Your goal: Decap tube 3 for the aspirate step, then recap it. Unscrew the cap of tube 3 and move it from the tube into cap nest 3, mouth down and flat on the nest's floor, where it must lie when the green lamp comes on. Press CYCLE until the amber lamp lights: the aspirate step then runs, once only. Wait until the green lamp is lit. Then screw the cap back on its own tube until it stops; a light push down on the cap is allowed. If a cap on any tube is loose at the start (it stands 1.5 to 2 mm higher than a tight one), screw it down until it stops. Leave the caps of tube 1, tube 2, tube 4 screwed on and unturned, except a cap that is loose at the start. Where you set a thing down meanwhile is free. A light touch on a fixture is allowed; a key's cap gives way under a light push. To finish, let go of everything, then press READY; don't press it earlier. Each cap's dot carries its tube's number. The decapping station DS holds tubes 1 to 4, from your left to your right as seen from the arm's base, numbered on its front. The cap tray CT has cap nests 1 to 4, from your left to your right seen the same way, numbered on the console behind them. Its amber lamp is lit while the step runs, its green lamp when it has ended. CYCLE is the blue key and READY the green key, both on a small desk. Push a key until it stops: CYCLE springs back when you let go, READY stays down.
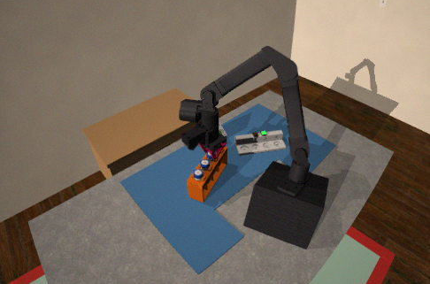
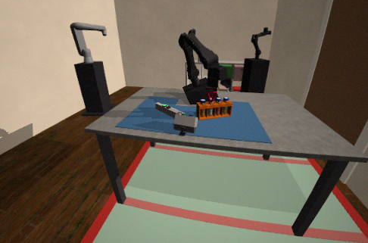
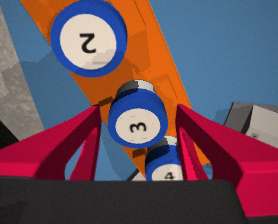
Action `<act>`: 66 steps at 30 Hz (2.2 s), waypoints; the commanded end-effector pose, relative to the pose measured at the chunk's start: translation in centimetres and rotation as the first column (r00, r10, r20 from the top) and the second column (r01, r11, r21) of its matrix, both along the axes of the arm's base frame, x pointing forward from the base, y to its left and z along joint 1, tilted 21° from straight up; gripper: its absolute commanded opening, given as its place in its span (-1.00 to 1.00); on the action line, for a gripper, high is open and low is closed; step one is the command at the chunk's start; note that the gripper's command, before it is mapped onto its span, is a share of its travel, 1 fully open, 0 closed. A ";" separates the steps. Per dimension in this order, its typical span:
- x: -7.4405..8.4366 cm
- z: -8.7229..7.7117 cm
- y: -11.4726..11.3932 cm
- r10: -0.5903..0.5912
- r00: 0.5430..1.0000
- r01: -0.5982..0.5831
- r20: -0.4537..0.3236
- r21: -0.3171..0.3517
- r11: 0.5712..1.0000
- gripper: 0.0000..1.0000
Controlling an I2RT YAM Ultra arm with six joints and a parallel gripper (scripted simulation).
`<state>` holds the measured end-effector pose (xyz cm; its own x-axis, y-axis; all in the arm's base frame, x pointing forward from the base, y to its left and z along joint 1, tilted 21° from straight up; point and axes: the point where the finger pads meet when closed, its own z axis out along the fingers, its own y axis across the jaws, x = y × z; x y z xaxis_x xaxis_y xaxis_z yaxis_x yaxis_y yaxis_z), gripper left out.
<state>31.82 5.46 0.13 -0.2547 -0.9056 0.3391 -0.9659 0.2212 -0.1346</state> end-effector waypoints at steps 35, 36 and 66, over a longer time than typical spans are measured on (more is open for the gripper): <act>0.1 0.3 0.2 0.668 0.695 -0.678 -0.266 0.067 0.732 -1.00; 0.1 0.3 0.2 0.668 0.695 -0.678 -0.266 0.067 0.732 -1.00; 0.1 0.2 0.1 -0.270 0.957 0.268 0.110 0.034 0.963 -1.00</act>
<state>31.77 5.45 0.12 -0.3807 -0.8681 0.3184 -0.9235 0.3394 -0.1788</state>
